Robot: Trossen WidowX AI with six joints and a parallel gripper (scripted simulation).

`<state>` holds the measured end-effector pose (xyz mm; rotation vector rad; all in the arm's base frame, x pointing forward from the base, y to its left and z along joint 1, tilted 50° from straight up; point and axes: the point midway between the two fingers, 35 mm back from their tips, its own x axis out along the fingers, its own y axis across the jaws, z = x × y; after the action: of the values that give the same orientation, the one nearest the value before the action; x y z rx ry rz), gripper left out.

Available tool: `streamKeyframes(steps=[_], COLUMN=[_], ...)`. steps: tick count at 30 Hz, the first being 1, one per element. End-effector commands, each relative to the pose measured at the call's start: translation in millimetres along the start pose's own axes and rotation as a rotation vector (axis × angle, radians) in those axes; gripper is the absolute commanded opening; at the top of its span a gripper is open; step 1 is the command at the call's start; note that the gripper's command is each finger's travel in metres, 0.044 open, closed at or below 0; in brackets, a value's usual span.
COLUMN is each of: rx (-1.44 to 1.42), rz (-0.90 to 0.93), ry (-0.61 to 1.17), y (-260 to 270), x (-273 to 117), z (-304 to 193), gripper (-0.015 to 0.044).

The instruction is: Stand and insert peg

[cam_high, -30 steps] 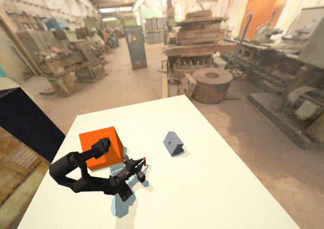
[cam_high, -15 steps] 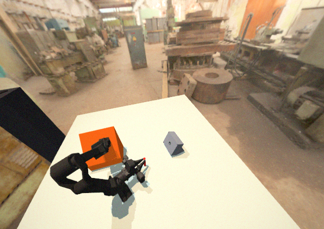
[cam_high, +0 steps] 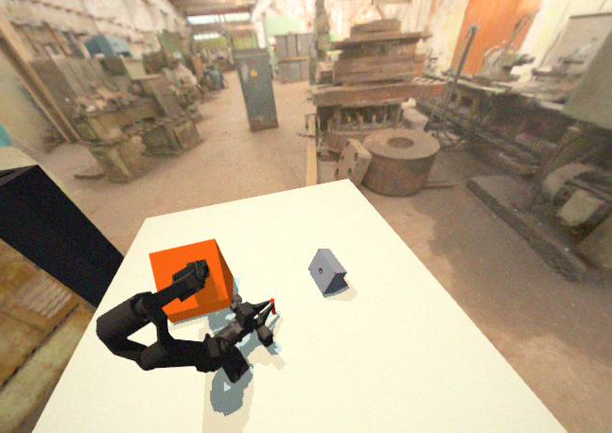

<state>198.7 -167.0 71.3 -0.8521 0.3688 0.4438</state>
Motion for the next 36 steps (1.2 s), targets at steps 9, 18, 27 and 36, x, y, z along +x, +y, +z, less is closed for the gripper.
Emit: streamKeyframes(steps=[9, 18, 27, 36], rx=[0.000, 0.000, 0.000, 0.000], rz=[-0.001, -0.001, -0.001, -0.001], ry=[-0.002, -0.002, -0.002, -0.002], y=[0.0, 0.0, 0.0, 0.0], x=[-0.2, -0.2, -0.2, -0.2], z=[-0.1, -0.1, -0.1, -0.1], gripper=[0.0130, 0.0130, 0.0130, 0.0314])
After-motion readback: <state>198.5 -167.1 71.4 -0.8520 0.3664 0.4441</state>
